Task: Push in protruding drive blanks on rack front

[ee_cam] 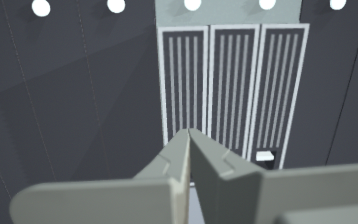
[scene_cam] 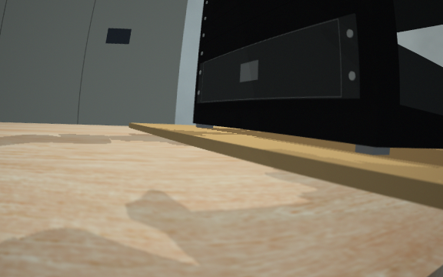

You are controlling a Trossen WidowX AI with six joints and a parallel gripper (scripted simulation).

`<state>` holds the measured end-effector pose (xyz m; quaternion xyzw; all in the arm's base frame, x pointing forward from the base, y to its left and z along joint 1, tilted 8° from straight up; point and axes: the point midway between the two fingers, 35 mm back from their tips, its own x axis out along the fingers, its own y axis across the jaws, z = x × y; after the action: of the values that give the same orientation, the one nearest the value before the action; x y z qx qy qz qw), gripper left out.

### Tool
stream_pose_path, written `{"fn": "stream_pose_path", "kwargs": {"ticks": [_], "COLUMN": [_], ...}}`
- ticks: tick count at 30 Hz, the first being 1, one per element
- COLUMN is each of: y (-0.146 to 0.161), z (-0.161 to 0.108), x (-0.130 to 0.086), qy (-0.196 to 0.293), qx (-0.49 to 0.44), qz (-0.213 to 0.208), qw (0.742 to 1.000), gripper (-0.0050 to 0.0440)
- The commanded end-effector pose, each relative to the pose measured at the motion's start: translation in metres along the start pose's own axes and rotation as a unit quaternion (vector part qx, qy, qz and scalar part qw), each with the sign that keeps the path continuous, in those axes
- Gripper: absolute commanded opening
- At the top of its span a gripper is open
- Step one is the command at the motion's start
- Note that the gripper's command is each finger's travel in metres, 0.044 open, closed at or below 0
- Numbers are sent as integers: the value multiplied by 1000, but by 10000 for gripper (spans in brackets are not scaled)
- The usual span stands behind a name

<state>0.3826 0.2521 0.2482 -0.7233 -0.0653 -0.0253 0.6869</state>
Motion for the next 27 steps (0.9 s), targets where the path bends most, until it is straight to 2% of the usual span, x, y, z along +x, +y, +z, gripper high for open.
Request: {"fn": "stream_pose_path", "kwargs": {"ticks": [1,12,27], "y": [-6,-6,-6], "z": [2,2,2], "x": [3,13,16], "qy": [-1,-1,-1], "qx": [7,7,7], "qz": [-6,-6,-6], "qw": [1000,1000,1000], "gripper": [-50,-50,-50]}}
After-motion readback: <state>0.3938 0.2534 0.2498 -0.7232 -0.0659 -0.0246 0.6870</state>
